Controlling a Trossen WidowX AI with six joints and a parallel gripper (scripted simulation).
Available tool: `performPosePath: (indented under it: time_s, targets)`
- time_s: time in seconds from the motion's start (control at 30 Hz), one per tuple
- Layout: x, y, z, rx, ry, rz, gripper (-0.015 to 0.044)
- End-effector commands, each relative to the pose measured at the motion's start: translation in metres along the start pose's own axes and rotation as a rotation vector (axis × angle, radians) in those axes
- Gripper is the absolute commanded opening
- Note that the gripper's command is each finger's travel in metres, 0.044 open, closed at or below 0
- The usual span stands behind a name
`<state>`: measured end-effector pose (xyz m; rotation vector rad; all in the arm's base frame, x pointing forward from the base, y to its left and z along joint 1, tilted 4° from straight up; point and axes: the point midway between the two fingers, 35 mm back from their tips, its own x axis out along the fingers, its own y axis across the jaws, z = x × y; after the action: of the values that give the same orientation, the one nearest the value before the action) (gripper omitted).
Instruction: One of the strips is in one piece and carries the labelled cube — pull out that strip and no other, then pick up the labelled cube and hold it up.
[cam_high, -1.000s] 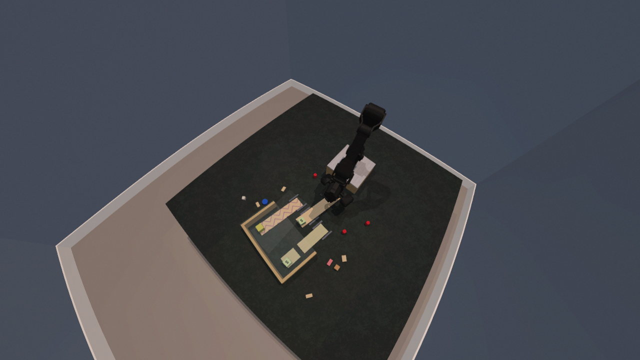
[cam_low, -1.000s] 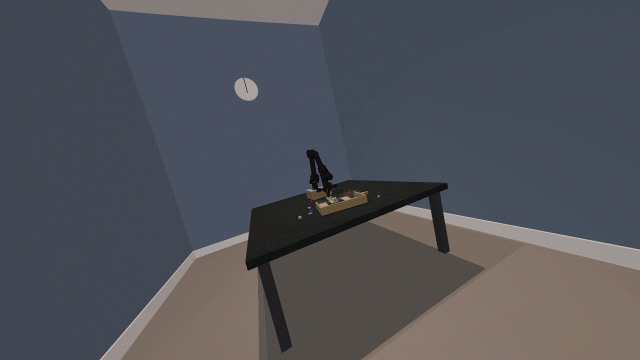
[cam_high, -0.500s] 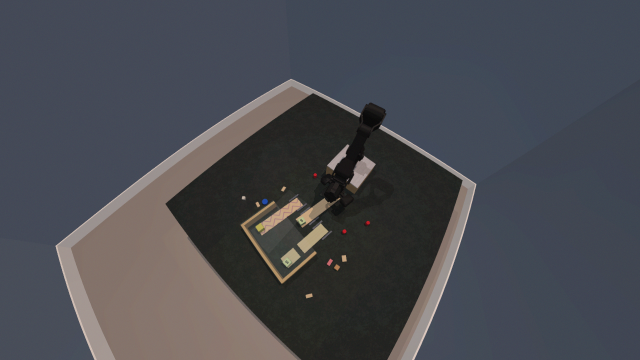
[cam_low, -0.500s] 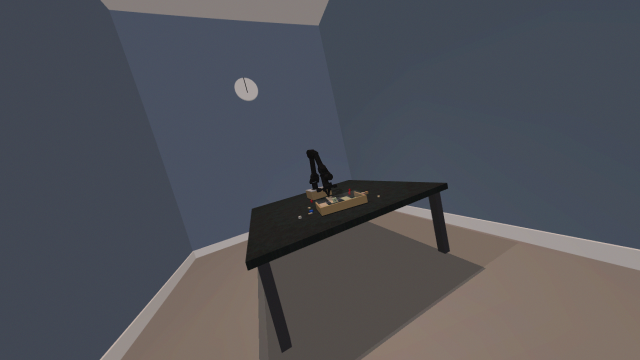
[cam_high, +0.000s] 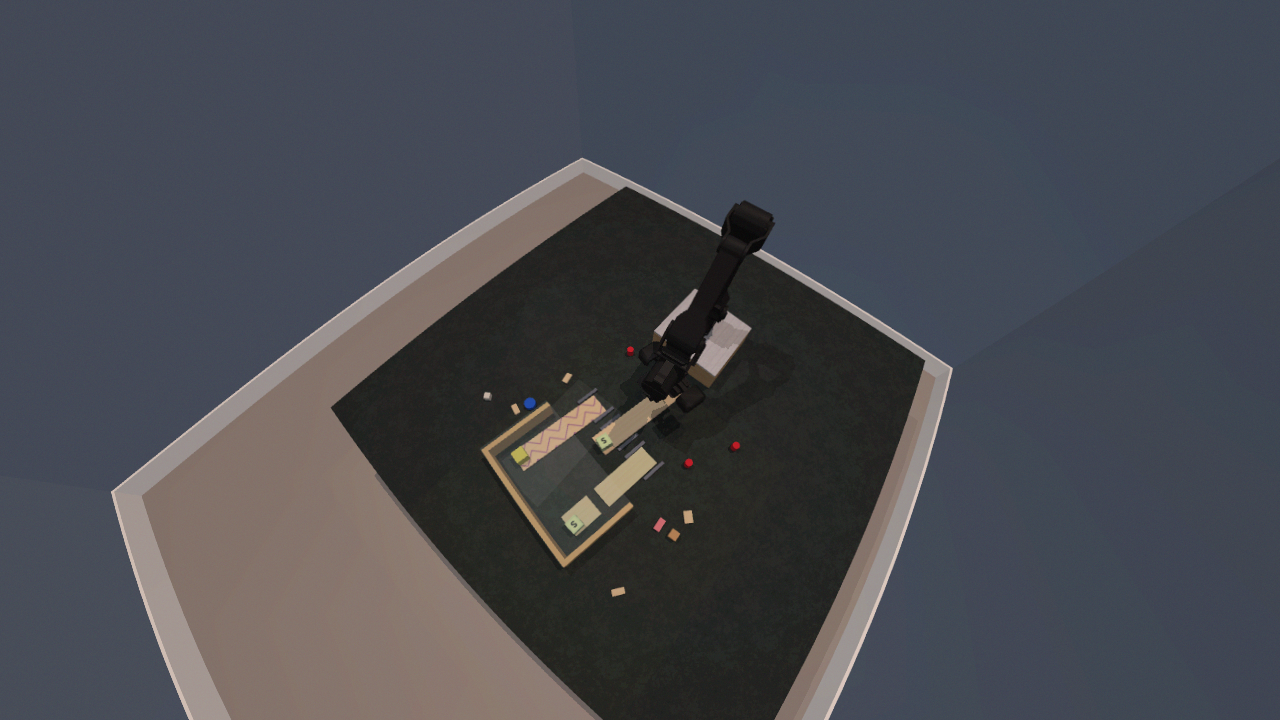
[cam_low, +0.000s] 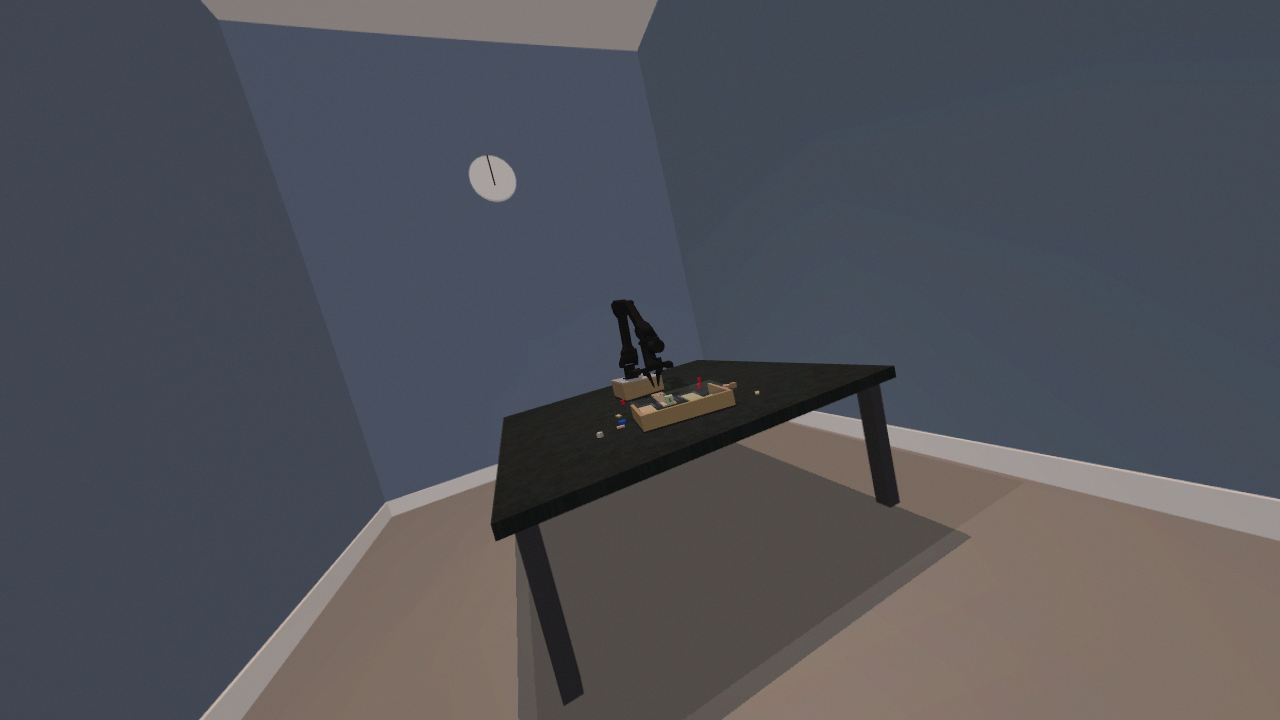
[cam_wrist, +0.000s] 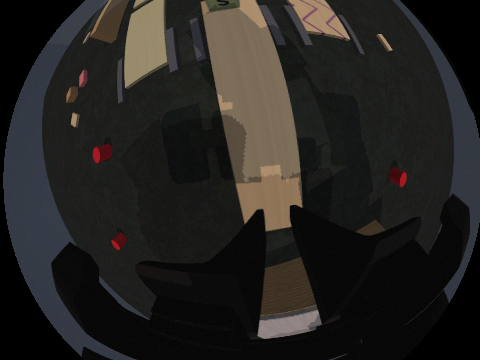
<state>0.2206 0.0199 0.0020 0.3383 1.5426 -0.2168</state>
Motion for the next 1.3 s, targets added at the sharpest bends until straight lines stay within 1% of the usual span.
performPosePath:
  time_s: [0.0, 0.33, 1.27]
  targets:
    - [-0.002, 0.001, 0.015, 0.037, 0.003, 0.002, 0.0184]
    - [-0.007, 0.004, 0.050, 0.037, 0.000, 0.002, 0.0440]
    - [-0.021, 0.012, 0.147, 0.036, -0.007, 0.003, 0.0440]
